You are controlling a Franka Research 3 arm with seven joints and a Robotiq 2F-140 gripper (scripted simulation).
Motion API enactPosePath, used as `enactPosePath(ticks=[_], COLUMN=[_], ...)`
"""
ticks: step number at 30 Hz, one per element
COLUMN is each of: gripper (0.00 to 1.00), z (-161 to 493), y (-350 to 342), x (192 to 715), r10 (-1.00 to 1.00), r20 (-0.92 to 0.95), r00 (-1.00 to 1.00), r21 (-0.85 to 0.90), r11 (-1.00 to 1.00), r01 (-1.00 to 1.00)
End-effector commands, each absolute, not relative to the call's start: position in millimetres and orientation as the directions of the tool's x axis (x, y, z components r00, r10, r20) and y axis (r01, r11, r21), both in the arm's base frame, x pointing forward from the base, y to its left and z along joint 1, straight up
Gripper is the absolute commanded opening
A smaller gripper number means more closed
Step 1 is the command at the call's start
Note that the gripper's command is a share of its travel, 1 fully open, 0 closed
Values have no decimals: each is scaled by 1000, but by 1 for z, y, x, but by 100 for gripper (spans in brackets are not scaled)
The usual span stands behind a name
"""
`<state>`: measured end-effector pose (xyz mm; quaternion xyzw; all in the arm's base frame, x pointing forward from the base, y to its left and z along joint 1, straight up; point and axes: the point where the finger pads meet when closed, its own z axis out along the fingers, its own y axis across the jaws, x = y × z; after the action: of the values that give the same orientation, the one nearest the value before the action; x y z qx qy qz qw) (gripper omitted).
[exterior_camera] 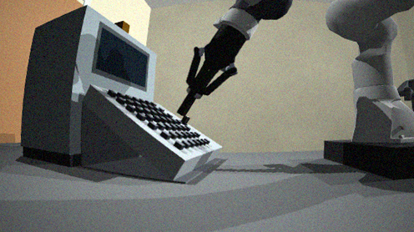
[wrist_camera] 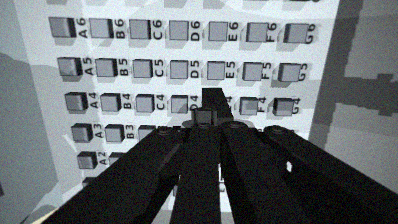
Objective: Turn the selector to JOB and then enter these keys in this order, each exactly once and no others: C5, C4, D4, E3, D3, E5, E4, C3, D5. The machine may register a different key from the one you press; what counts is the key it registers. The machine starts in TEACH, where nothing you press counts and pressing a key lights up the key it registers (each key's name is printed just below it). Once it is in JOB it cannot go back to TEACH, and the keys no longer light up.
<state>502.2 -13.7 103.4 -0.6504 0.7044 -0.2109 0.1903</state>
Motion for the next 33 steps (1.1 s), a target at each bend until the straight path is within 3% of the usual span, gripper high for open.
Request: enactPosePath(ticks=[1,33], gripper=[10,10], z=[112,101], y=[-9,-5], x=[517,541], r10=[-994,-994], r20=[-4,-4], r00=[-112,-112], r21=[-535,-535], r11=[97,97], r01=[-839,-839])
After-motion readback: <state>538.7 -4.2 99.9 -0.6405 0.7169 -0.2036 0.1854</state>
